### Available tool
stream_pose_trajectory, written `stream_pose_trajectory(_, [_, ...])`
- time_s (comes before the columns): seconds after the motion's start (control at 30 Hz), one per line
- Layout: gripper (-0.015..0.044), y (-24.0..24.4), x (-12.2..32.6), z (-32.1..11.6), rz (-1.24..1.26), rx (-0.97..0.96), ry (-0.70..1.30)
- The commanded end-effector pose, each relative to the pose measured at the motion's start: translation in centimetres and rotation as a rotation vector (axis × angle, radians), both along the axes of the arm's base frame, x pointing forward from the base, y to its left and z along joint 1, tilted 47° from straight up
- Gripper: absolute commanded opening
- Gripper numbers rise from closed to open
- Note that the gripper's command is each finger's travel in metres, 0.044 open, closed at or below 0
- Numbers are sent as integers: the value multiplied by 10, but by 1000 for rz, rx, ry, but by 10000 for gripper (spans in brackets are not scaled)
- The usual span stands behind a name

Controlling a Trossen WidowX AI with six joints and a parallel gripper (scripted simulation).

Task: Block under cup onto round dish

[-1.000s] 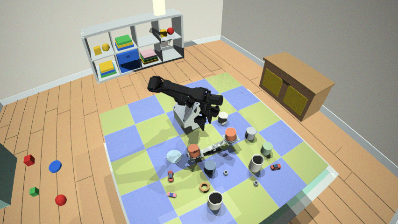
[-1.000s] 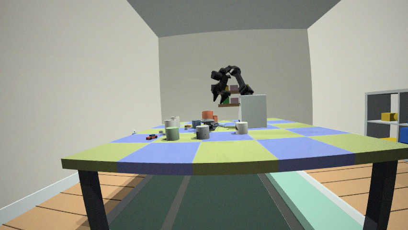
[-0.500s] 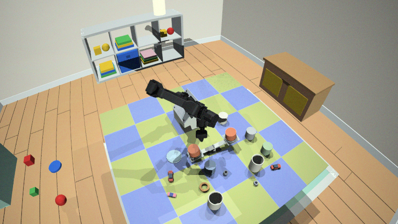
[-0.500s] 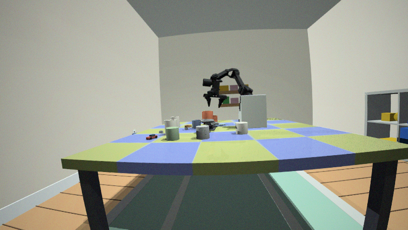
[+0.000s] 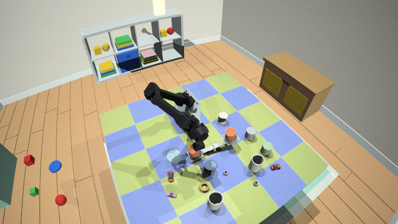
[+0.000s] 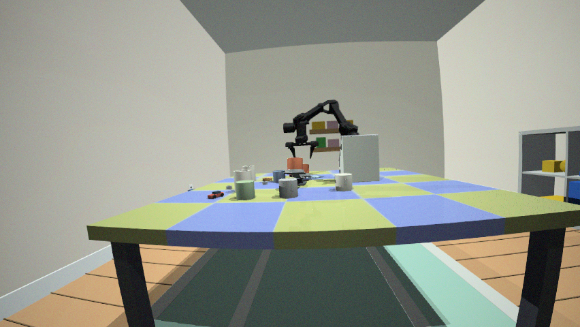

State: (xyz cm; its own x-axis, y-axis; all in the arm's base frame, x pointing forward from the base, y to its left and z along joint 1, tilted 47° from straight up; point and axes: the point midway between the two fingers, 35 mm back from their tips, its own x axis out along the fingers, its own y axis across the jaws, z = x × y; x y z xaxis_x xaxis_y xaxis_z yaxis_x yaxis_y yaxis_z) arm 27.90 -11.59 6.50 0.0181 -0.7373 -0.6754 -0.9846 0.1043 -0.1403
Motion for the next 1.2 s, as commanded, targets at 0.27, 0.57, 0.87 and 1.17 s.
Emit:
stream_pose_trajectory(0.27, [440, -15, 1, -10, 17, 7, 27])
stream_pose_trajectory(0.57, [440, -23, 2, -19, 16, 9, 27])
stream_pose_trajectory(0.87, [440, -34, 3, -29, 16, 9, 27])
stream_pose_trajectory(1.17, [440, -45, 3, -38, 16, 8, 27])
